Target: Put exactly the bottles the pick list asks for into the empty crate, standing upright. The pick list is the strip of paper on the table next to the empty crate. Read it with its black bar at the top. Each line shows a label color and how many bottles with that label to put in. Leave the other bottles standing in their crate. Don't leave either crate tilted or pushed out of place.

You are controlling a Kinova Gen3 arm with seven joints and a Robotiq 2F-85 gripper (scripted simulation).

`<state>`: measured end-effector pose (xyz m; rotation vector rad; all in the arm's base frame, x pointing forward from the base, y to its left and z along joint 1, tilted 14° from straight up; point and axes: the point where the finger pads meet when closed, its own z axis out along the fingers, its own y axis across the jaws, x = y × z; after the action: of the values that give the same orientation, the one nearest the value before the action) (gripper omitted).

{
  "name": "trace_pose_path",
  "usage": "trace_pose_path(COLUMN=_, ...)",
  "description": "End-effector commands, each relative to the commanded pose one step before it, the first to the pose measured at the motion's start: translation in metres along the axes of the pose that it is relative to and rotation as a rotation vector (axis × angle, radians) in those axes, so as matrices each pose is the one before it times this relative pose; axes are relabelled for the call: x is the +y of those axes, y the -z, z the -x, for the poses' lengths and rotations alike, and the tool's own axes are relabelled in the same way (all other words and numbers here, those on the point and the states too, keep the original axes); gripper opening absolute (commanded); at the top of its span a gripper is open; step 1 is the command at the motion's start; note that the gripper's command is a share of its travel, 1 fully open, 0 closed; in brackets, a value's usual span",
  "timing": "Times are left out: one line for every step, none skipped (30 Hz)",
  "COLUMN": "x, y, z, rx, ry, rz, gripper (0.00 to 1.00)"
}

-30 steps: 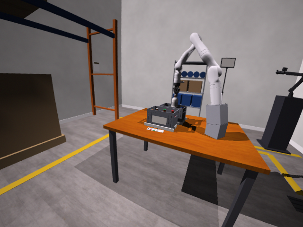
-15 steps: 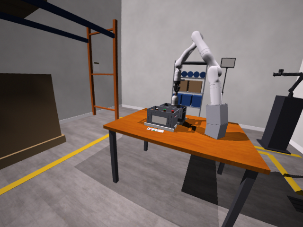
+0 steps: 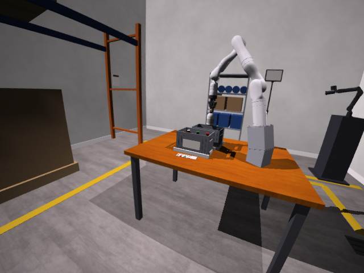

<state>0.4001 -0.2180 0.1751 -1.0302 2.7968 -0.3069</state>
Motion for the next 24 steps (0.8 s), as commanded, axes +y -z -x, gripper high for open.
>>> trace_pose_path(x=-0.00057, y=0.00094, z=0.00024, rx=-0.00070, ry=0.00003, rz=-0.00190, gripper=0.10)
trace_pose_path(x=0.00000, y=0.00000, z=0.00000, rx=0.00000, ry=0.00000, rz=0.00000, gripper=0.10)
trace_pose_path(x=0.00001, y=-0.00009, z=0.00000, rx=0.00002, ry=0.00000, rz=0.00000, gripper=0.10)
trace_pose_path(x=0.00158, y=0.00013, z=0.00105, rx=-0.00006, ry=0.00002, rz=0.00004, gripper=0.10)
trace_pose_path(x=0.00173, y=-0.00003, z=0.00116, rx=0.00002, ry=-0.00001, rz=-0.00003, gripper=0.10)
trace_pose_path(x=0.00166, y=0.00000, z=0.00111, rx=-0.00001, ry=0.00000, rz=0.00001, gripper=0.10)
trace_pose_path(x=0.00166, y=0.00000, z=0.00111, rx=-0.00001, ry=0.00000, rz=0.00001, gripper=0.10)
trace_pose_path(x=0.00166, y=0.00000, z=0.00111, rx=-0.00001, ry=0.00000, rz=0.00001, gripper=0.10)
trace_pose_path(x=0.00167, y=0.00000, z=0.00111, rx=-0.00001, ry=0.00000, rz=0.00001, gripper=0.10)
trace_pose_path(x=0.00167, y=0.00000, z=0.00111, rx=-0.00001, ry=0.00000, rz=0.00001, gripper=0.10)
trace_pose_path(x=0.00167, y=0.00000, z=0.00111, rx=-0.00001, ry=0.00000, rz=0.00001, gripper=0.10)
trace_pose_path(x=0.00167, y=0.00000, z=0.00111, rx=-0.00001, ry=0.00000, rz=0.00001, gripper=0.10)
trace_pose_path(x=0.00000, y=0.00000, z=0.00000, rx=0.00000, ry=0.00000, rz=0.00000, gripper=0.10)
trace_pose_path(x=0.00000, y=0.00000, z=0.00000, rx=0.00000, ry=0.00000, rz=0.00000, gripper=0.10)
trace_pose_path(x=0.00167, y=-0.00001, z=0.00112, rx=0.00000, ry=0.00000, rz=0.00000, gripper=0.10)
trace_pose_path(x=0.00166, y=0.00000, z=0.00111, rx=-0.00001, ry=0.00000, rz=0.00001, gripper=0.10)
trace_pose_path(x=0.00166, y=0.00000, z=0.00111, rx=-0.00001, ry=0.00000, rz=0.00001, gripper=0.10)
trace_pose_path(x=0.00166, y=0.00000, z=0.00111, rx=-0.00001, ry=0.00000, rz=0.00001, gripper=0.10)
trace_pose_path(x=0.00166, y=0.00000, z=0.00111, rx=-0.00001, ry=0.00000, rz=0.00001, gripper=0.10)
trace_pose_path(x=0.00167, y=0.00000, z=0.00111, rx=-0.00001, ry=0.00000, rz=0.00001, gripper=0.10)
trace_pose_path(x=0.00167, y=0.00000, z=0.00111, rx=-0.00001, ry=0.00000, rz=0.00001, gripper=0.10)
trace_pose_path(x=0.00167, y=0.00000, z=0.00111, rx=-0.00001, ry=0.00000, rz=0.00001, gripper=0.10)
trace_pose_path(x=0.00167, y=0.00000, z=0.00111, rx=-0.00001, ry=0.00000, rz=0.00001, gripper=0.10)
trace_pose_path(x=0.00167, y=0.00000, z=0.00111, rx=-0.00001, ry=0.00000, rz=0.00001, gripper=0.10)
